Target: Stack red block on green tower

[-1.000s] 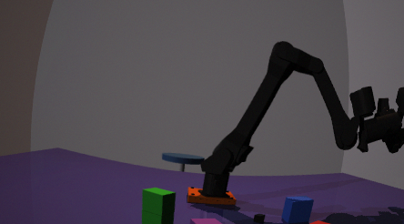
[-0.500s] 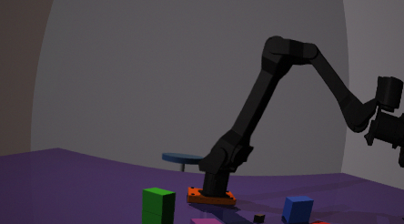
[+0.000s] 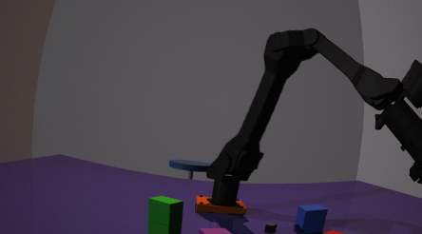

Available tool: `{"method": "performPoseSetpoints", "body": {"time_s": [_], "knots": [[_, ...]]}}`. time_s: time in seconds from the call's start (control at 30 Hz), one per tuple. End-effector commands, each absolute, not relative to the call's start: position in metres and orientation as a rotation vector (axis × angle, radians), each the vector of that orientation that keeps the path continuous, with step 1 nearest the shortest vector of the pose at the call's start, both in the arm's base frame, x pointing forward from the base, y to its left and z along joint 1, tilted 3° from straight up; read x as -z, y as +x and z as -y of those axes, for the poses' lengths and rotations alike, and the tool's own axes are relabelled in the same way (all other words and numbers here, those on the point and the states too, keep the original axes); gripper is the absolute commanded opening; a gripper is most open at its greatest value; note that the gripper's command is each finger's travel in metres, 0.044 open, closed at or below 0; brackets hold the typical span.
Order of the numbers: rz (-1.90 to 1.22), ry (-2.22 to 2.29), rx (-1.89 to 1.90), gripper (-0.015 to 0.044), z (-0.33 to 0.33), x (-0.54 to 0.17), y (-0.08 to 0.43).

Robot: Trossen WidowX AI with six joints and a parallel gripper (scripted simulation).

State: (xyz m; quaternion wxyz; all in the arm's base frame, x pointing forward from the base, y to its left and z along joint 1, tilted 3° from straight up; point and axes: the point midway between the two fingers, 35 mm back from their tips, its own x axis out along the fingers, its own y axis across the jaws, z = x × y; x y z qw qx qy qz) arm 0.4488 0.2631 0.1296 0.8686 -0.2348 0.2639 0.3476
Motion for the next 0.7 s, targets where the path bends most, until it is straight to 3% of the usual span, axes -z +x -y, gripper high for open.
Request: {"method": "performPoseSetpoints", "body": {"time_s": [0.0, 0.67], "knots": [[-0.752, -0.446, -0.647, 0.044, -0.223, -0.121, 0.449], [-1.527, -0.187, -0.274, 0.044, -0.069, -0.131, 0.364]]}}
